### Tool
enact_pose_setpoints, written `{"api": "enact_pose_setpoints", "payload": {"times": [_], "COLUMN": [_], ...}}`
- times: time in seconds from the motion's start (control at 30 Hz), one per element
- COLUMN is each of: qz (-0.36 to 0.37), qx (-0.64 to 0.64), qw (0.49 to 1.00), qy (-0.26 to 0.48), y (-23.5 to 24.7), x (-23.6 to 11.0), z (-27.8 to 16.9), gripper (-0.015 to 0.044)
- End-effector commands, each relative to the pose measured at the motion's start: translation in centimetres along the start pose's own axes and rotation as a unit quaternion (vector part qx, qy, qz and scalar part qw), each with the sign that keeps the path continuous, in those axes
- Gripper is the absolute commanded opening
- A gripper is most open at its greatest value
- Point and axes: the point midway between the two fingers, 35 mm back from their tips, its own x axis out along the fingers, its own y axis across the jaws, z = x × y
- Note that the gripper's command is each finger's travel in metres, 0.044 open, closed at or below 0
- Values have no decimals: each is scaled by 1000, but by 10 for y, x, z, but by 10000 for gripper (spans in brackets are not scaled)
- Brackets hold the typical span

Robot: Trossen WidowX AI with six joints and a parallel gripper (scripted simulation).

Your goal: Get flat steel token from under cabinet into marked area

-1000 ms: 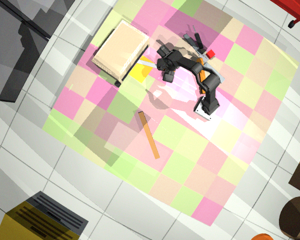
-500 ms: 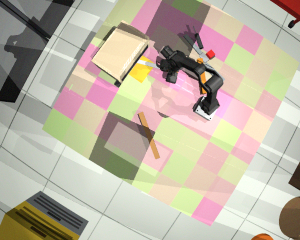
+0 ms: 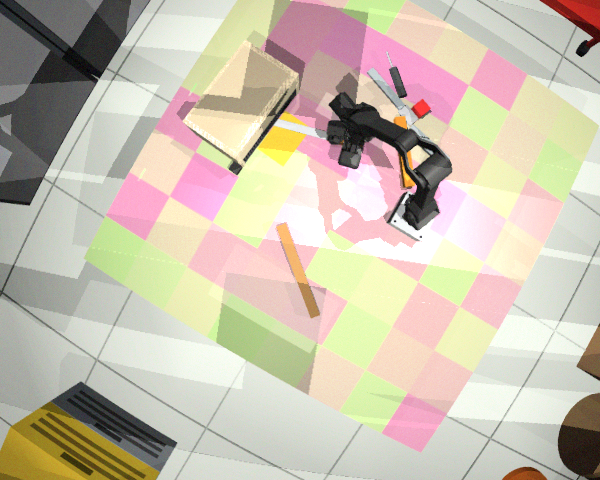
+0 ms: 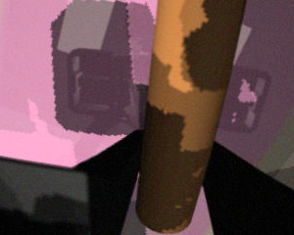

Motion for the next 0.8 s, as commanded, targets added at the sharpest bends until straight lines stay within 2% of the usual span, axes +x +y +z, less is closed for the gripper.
{"api": "enact_pose_setpoints", "payload": {"times": [0.0, 0.77], "qz": [1, 1], "qx": [0, 0], "qw": [1000, 1000], "qy": [0, 2], "y": [0, -1], "x": [1, 1], "z": [-8, -42], "gripper": [0, 0]}}
